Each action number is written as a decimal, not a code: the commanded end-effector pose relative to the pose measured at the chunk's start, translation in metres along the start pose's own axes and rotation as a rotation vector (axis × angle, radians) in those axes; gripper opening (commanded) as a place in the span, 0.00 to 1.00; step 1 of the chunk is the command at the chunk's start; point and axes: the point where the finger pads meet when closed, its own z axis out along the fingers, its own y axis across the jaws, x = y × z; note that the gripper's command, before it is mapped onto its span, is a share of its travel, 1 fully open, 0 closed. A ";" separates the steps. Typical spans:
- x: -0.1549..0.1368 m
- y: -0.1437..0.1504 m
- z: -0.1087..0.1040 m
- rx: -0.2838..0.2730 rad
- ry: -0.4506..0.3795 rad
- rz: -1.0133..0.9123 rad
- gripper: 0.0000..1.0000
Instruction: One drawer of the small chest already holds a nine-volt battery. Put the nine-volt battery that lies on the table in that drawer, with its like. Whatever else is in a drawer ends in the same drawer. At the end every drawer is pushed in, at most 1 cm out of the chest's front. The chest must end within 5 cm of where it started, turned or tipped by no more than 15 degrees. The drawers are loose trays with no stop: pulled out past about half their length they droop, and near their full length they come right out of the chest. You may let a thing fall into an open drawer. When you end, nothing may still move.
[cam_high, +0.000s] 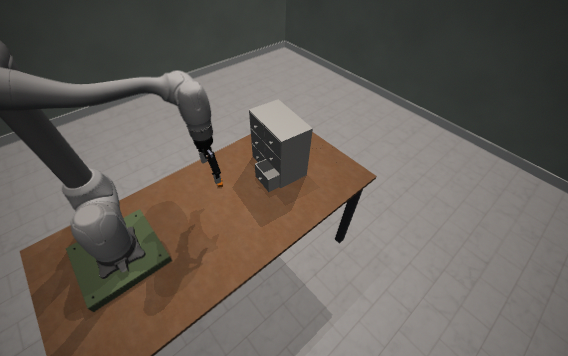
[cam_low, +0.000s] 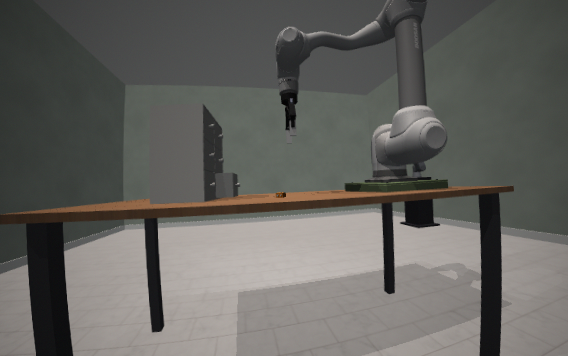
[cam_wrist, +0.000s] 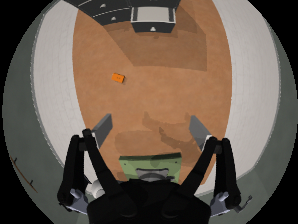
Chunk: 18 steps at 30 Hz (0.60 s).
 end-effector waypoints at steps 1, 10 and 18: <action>0.000 0.000 0.001 0.000 0.010 0.000 1.00; 0.009 0.000 0.009 0.000 0.115 0.000 1.00; 0.033 0.000 0.033 0.001 0.409 0.000 1.00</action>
